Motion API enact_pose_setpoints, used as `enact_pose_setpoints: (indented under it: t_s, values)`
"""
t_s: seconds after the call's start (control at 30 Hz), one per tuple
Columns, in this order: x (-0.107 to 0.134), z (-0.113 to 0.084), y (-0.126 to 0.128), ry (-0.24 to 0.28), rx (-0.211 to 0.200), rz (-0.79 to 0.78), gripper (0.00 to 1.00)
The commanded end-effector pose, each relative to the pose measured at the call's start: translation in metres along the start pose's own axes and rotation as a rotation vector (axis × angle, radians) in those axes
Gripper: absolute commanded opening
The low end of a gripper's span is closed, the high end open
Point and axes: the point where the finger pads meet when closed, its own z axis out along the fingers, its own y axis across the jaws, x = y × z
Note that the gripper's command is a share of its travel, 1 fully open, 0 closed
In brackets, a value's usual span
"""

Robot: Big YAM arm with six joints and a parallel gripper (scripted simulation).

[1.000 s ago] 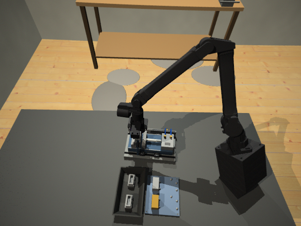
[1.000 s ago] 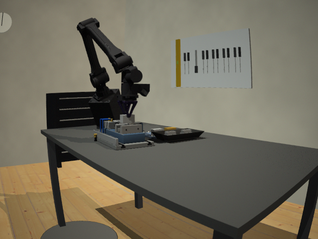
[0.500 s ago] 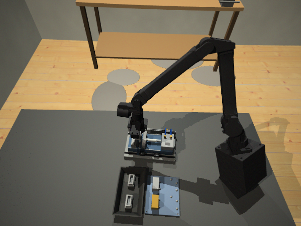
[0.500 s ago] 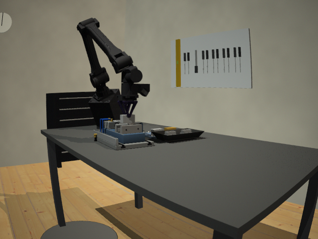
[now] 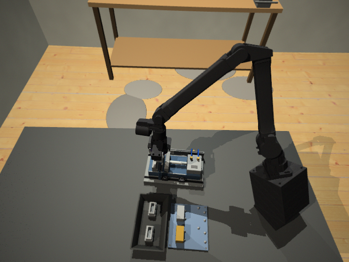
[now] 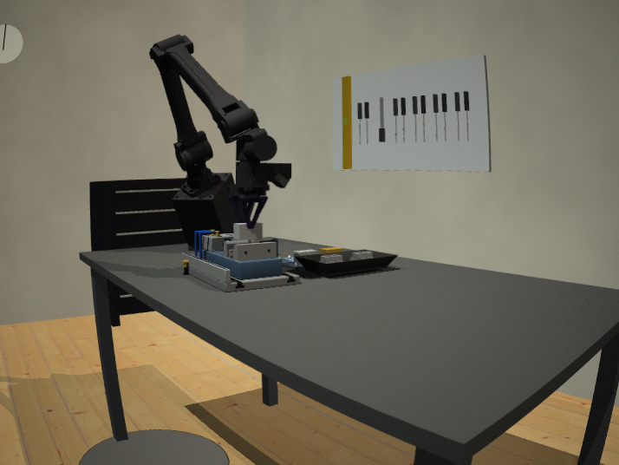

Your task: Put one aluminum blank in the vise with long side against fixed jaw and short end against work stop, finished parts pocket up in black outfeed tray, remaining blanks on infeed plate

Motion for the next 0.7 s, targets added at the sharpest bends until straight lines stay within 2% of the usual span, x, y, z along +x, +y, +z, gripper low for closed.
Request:
enact_pose_setpoints:
  t_s: [0.0, 0.67]
  values:
    - [-0.0001, 0.0089, 0.0005, -0.001, -0.006, -0.007, 0.0]
    - [-0.001, 0.0102, 0.0033, -0.001, -0.01, -0.009, 0.0]
